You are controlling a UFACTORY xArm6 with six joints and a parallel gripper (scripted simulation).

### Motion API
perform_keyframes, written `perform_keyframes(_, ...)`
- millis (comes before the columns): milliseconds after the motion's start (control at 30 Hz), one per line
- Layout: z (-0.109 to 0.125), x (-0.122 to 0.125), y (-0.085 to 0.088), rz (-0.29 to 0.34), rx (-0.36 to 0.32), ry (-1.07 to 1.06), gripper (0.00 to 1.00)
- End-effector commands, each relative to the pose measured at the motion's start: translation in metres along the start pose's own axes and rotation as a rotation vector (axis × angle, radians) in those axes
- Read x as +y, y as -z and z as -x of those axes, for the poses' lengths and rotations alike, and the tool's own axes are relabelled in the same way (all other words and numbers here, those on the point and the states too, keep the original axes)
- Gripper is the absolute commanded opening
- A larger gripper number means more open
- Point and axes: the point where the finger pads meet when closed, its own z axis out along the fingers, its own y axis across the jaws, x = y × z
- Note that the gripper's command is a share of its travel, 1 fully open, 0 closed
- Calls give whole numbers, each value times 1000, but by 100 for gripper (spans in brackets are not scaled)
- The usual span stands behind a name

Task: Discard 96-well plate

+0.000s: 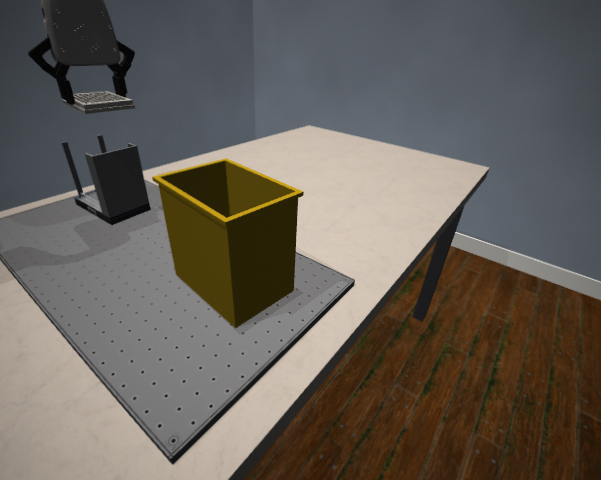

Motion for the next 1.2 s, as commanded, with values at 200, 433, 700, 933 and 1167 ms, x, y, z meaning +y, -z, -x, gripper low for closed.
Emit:
perform_keyframes(200, 24, 3, 1, 4, 1, 1, 0)
perform_keyframes(433, 48, 6, 0, 4, 1, 1, 0)
perform_keyframes(700, 71, 8, -1, 4, 0, 1, 0)
perform_keyframes(933, 91, 10, -2, 4, 0, 1, 0)
perform_keyframes(1167, 114, 12, -3, 4, 0, 1, 0)
